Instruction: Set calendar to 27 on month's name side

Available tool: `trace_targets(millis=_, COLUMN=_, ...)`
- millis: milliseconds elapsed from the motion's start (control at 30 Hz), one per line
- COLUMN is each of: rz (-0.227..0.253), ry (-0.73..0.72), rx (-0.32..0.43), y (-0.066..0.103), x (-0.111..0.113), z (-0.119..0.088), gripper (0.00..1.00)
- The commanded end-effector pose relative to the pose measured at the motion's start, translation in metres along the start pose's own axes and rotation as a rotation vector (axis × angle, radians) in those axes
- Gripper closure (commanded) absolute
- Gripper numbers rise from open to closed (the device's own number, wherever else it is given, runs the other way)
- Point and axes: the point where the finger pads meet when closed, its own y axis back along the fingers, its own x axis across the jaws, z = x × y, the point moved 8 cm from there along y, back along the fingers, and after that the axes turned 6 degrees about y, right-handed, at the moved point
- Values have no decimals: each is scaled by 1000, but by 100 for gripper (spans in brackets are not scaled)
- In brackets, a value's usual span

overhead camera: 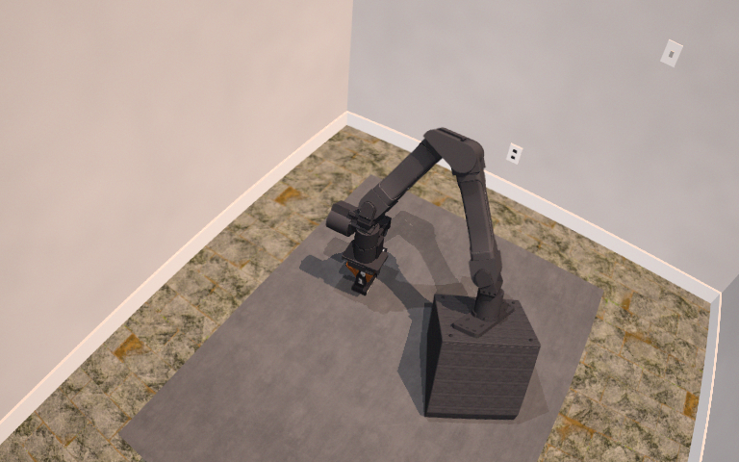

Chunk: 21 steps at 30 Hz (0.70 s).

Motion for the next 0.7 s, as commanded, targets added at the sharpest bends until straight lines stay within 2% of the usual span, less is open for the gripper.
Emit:
trace_targets(millis=0, rz=12, ry=5, rx=-2, y=2, x=2, z=0, gripper=74)
trace_targets(millis=667, rz=12, ry=5, rx=-2, y=-9, x=2, z=0, gripper=74)
